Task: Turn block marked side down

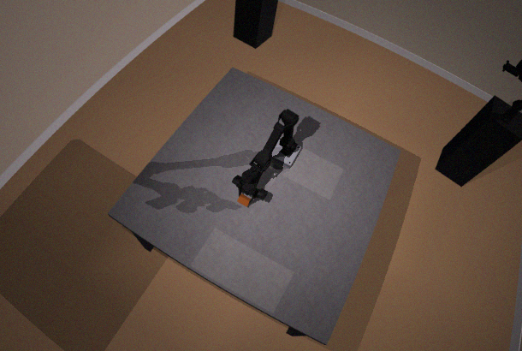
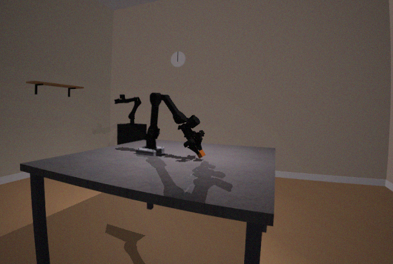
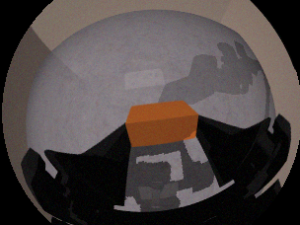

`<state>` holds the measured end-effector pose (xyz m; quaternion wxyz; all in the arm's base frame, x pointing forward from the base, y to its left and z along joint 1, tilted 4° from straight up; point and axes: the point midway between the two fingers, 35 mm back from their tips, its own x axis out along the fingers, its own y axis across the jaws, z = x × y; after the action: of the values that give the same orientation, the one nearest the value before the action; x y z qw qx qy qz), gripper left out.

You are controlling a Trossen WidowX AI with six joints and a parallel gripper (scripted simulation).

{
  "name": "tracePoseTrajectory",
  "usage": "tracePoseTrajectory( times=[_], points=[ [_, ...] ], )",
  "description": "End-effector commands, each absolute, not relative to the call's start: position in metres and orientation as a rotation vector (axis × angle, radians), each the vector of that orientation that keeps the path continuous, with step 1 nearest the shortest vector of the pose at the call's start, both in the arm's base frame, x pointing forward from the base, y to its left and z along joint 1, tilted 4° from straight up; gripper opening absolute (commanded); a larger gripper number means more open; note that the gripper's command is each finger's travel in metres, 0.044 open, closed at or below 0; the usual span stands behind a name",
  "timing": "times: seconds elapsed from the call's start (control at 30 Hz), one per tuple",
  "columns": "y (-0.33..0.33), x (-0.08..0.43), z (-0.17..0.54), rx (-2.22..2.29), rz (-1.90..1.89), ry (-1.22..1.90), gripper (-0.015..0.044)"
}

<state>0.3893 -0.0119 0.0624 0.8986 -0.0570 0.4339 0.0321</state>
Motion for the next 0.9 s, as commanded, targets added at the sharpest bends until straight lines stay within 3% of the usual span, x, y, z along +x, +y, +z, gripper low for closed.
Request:
tracePoseTrajectory(
  times=[0.0, 0.87],
  points=[
    [-0.012, 0.392, 0.054, -0.115, 0.076, 0.859, 0.0000],
    [-0.014, 0.402, 0.019, -0.090, 0.093, 0.486, 0.0000]
  ],
)
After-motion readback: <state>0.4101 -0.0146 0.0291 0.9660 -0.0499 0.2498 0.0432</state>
